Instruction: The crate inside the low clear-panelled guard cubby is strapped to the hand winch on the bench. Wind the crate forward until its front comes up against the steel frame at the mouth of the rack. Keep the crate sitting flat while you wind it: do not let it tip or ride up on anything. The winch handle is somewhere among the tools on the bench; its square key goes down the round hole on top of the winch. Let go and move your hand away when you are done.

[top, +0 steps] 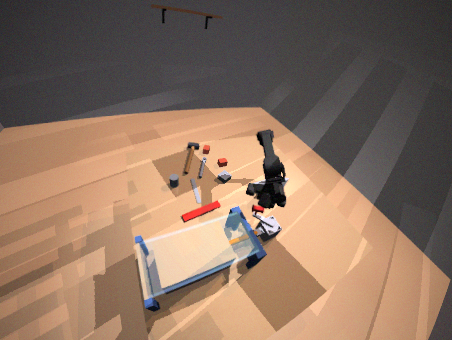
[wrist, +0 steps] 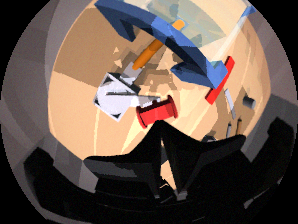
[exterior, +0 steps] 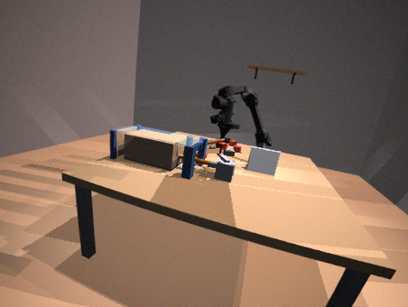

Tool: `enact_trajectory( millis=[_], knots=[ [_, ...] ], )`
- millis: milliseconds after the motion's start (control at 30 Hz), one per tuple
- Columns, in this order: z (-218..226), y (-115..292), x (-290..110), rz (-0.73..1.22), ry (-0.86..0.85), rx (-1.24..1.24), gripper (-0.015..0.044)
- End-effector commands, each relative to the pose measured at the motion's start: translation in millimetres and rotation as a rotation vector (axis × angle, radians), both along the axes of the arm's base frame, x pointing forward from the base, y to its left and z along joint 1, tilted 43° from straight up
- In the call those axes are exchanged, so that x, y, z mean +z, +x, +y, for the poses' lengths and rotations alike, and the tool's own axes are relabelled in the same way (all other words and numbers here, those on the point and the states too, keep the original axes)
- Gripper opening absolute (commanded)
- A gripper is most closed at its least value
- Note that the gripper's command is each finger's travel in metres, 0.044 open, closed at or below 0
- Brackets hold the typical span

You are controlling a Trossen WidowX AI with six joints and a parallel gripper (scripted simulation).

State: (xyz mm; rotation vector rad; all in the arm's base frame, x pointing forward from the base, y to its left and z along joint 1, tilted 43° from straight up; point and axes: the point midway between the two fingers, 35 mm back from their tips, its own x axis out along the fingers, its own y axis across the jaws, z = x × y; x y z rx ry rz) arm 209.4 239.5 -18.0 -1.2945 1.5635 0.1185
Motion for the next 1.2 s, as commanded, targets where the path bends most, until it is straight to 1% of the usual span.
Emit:
enact_trajectory(
  millis=[0,167,200,267,633,700,733,1167],
  knots=[
    [0.2,-0.3,-0.2,0.005,0.002,-0.004,0.0000],
    [0.2,-0.3,-0.2,0.005,0.002,-0.004,0.0000],
    [0.1,0.2,0.0,-0.010,0.003,-0.012,0.0026],
    [0.5,0.1,0.7,-0.093,0.020,-0.107,0.0079],
    [3.4,-1.2,6.5,-0.791,0.167,-0.903,0.0368],
    [3.7,-1.3,7.2,-0.873,0.184,-0.997,0.0420],
    [3.8,-1.4,7.3,-0.884,0.187,-1.009,0.0440],
    [3.8,-1.4,7.3,-0.884,0.187,-1.009,0.0440]
  ],
)
